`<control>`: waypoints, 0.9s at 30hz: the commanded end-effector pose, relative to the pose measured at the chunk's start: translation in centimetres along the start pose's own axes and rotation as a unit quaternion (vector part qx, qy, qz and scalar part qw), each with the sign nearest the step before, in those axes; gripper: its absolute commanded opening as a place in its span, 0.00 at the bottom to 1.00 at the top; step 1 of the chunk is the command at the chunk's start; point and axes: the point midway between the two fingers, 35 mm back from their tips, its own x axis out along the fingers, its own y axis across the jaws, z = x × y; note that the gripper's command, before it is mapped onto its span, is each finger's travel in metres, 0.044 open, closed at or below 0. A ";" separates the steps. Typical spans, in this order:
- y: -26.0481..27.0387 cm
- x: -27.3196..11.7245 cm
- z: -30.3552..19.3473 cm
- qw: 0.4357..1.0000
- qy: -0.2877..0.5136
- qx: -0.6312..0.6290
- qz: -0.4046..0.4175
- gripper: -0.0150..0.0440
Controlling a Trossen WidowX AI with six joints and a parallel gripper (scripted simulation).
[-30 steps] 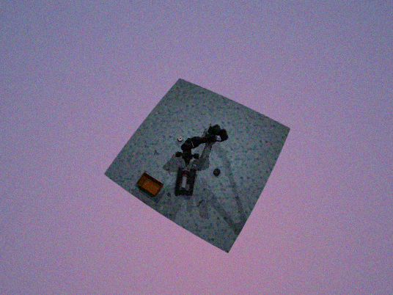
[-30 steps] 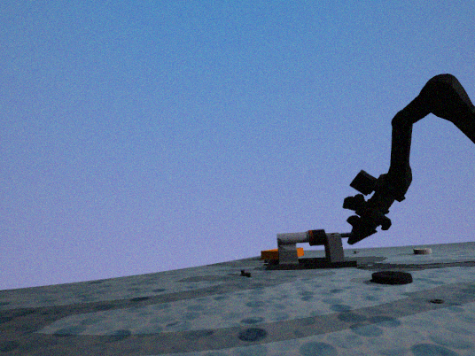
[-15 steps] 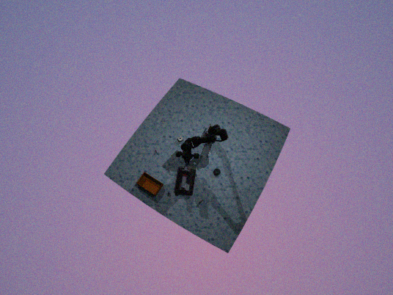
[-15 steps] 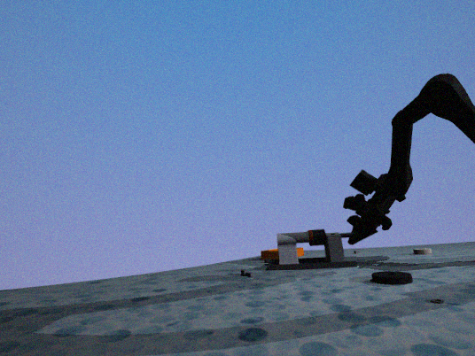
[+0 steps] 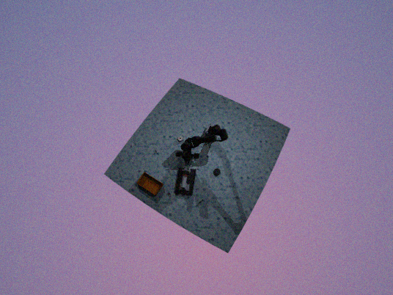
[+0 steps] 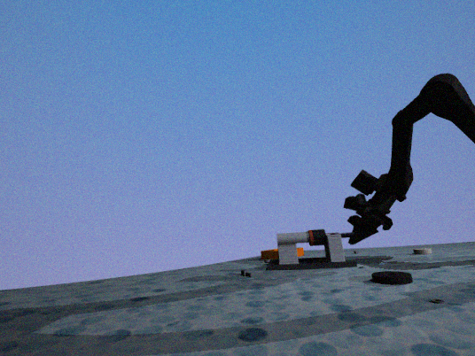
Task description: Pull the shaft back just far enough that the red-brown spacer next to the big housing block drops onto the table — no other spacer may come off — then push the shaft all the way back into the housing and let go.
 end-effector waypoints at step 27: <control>0.0 -0.3 -0.3 1.000 0.000 0.001 0.000 0.25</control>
